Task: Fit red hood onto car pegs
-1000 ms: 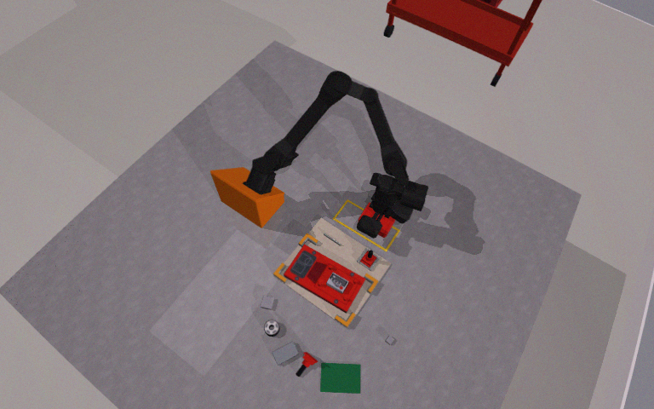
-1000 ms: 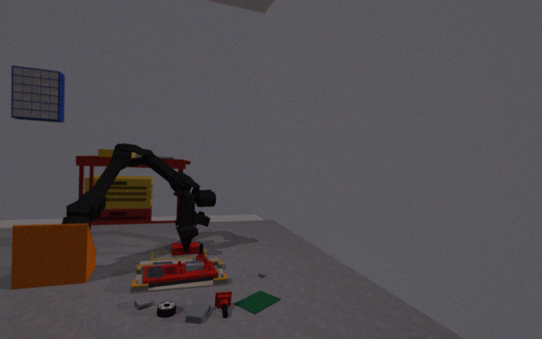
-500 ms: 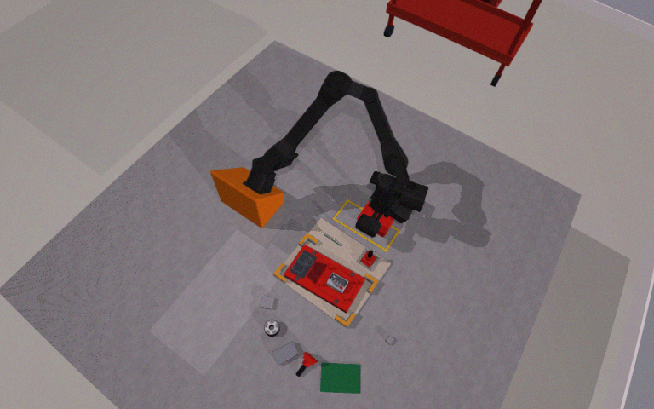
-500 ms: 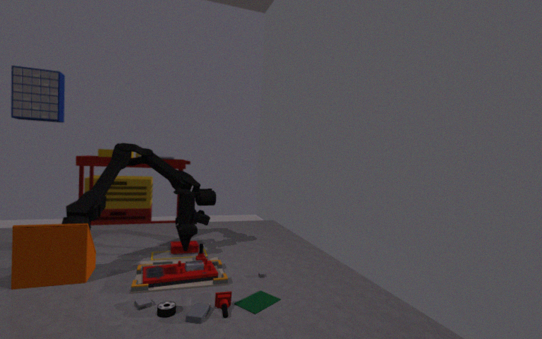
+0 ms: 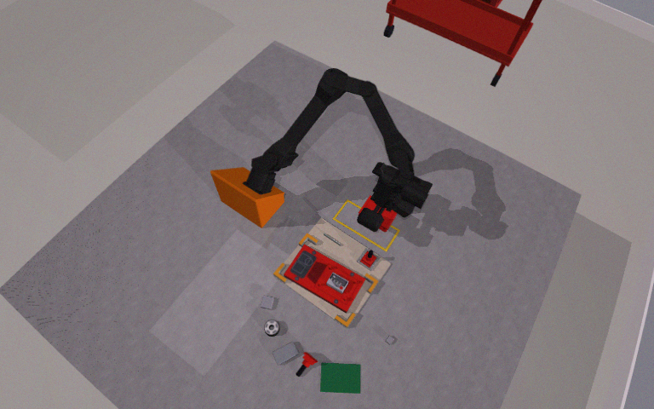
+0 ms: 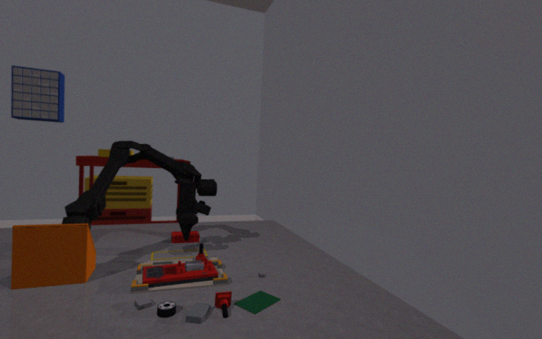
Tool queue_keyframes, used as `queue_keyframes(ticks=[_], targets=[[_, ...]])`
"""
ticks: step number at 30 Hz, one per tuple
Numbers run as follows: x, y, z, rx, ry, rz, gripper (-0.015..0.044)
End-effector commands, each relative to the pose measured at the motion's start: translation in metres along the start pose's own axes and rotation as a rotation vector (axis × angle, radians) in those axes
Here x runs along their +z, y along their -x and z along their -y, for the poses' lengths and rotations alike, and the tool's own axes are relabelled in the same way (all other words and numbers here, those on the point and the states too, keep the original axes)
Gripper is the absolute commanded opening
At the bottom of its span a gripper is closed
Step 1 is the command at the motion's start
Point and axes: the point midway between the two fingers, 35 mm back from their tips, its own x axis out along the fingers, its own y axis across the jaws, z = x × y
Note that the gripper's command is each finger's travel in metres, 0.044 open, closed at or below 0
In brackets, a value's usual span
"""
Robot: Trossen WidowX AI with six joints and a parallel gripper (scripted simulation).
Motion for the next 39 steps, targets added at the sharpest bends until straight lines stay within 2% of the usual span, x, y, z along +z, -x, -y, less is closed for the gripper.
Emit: queue_keyframes(ticks=[1, 20, 39], targets=[[0.001, 0.018, -0.004, 0.003, 0.016, 0.016, 0.0], [0.001, 0.053, -0.004, 0.002, 0.016, 0.015, 0.0], [0.018, 0.054, 0.083, -0.042, -0.032, 0.017, 0.0]])
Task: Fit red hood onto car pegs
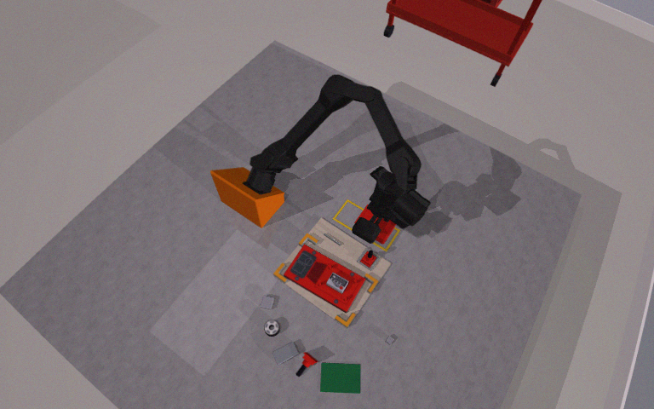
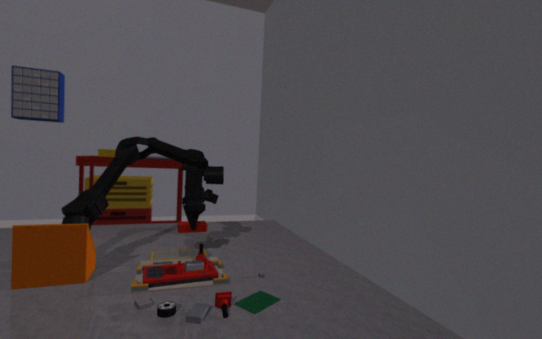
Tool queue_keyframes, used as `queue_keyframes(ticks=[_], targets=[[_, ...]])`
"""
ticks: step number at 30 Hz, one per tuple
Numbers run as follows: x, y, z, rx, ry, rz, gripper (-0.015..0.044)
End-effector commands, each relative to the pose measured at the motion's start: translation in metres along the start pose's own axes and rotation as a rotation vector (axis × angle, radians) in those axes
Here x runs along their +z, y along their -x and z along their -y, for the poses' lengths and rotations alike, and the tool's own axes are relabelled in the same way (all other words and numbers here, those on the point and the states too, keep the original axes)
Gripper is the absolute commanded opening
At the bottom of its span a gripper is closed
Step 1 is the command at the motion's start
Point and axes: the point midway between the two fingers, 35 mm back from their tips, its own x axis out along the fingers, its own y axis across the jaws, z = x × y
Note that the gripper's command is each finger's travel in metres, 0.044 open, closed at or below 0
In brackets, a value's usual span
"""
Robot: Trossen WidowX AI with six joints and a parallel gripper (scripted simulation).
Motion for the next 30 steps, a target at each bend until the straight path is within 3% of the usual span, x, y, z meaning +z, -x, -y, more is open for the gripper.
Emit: queue_keyframes(ticks=[1, 30], targets=[[0.004, 0.002, 0.025, -0.015, -0.014, 0.004, 0.0], [-0.001, 0.001, 0.144, 0.007, 0.046, 0.008, 0.0]])
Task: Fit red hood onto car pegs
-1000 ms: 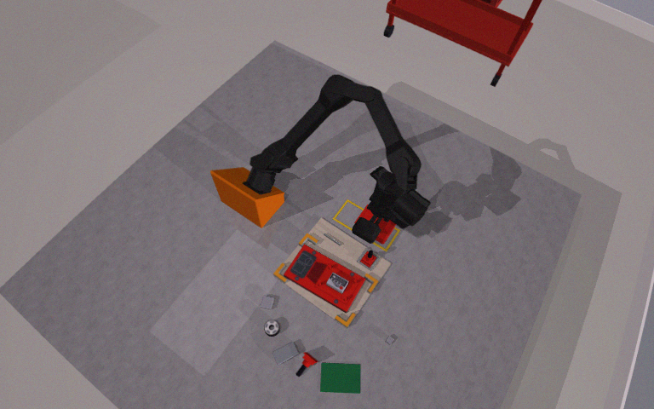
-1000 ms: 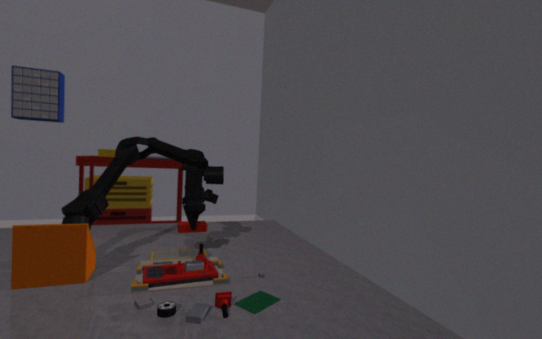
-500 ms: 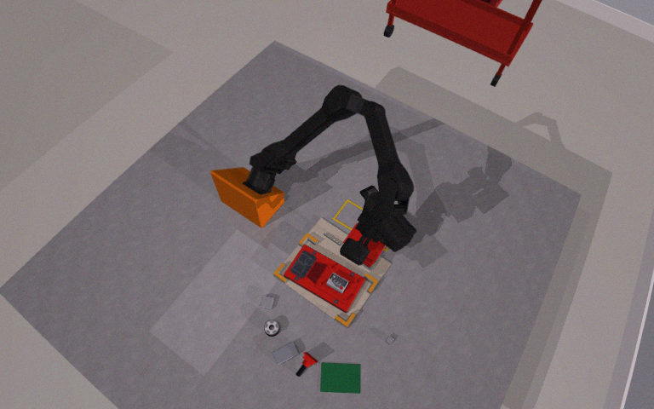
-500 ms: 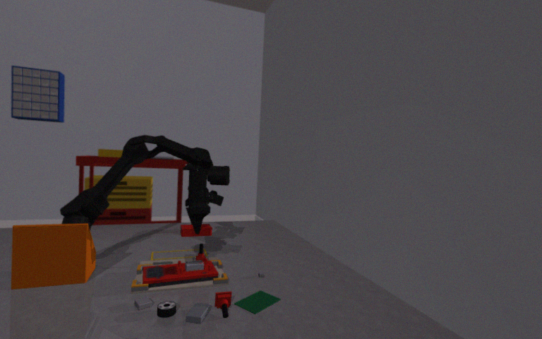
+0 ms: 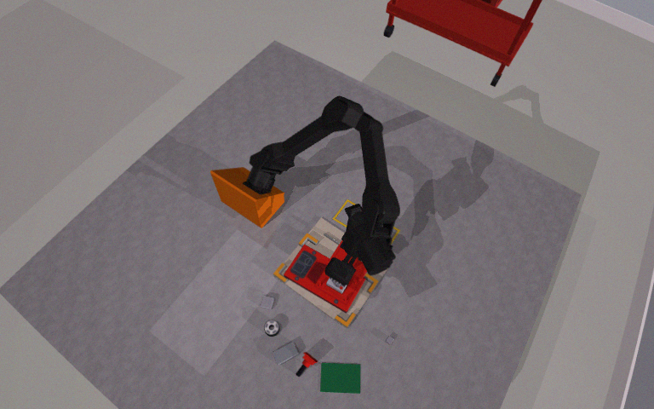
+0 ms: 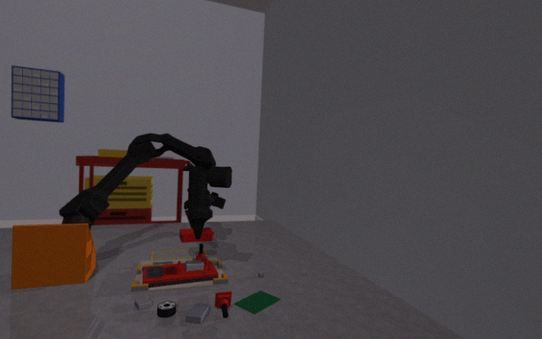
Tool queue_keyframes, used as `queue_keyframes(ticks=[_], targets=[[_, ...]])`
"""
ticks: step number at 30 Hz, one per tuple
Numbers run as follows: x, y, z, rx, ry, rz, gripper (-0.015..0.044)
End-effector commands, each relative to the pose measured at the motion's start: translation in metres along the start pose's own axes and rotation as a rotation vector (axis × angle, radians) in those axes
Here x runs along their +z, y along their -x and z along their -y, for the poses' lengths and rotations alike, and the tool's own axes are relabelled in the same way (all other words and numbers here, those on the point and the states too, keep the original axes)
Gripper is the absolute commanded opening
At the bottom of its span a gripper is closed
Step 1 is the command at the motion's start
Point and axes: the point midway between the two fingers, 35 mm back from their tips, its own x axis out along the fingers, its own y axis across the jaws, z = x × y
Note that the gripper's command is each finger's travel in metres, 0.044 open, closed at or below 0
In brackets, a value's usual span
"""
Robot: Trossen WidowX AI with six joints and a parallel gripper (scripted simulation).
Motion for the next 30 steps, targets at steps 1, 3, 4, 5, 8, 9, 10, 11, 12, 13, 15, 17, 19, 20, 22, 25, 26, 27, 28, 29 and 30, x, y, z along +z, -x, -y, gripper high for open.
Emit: queue_keyframes(ticks=[1, 3, 4, 5, 8, 9, 10, 11, 12, 13, 15, 17, 19, 20, 22, 25, 26, 27, 28, 29, 30], targets=[[-0.003, -0.001, 0.02, 0.004, 0.013, 0.002, 0.0], [-0.006, -0.001, 0.028, 0.008, 0.015, 0.002, 0.0], [-0.007, -0.002, 0.031, 0.01, 0.016, 0.001, 0.0], [-0.008, -0.002, 0.035, 0.012, 0.016, 0.001, 0.0], [-0.011, -0.002, 0.044, 0.017, 0.016, -0.001, 0.0], [-0.011, -0.003, 0.044, 0.017, 0.016, -0.001, 0.0], [-0.011, -0.003, 0.044, 0.017, 0.016, -0.001, 0.0], [-0.011, -0.003, 0.044, 0.017, 0.016, -0.001, 0.0], [-0.011, -0.003, 0.044, 0.017, 0.016, -0.001, 0.0], [-0.011, -0.003, 0.043, 0.017, 0.016, -0.001, 0.0], [-0.01, -0.007, 0.041, 0.017, 0.016, -0.001, 0.0], [-0.01, -0.013, 0.041, 0.017, 0.016, -0.001, 0.0], [-0.01, -0.023, 0.042, 0.018, 0.016, -0.001, 0.0], [-0.01, -0.029, 0.043, 0.018, 0.016, -0.001, 0.0], [-0.01, -0.042, 0.045, 0.018, 0.016, -0.001, 0.0], [-0.011, -0.053, 0.047, 0.019, 0.017, -0.001, 0.0], [-0.011, -0.053, 0.047, 0.019, 0.017, -0.001, 0.0], [-0.011, -0.053, 0.047, 0.019, 0.017, -0.001, 0.0], [-0.01, -0.053, 0.047, 0.019, 0.017, -0.001, 0.0], [-0.01, -0.053, 0.046, 0.019, 0.017, -0.001, 0.0], [-0.01, -0.053, 0.046, 0.019, 0.017, -0.001, 0.0]])
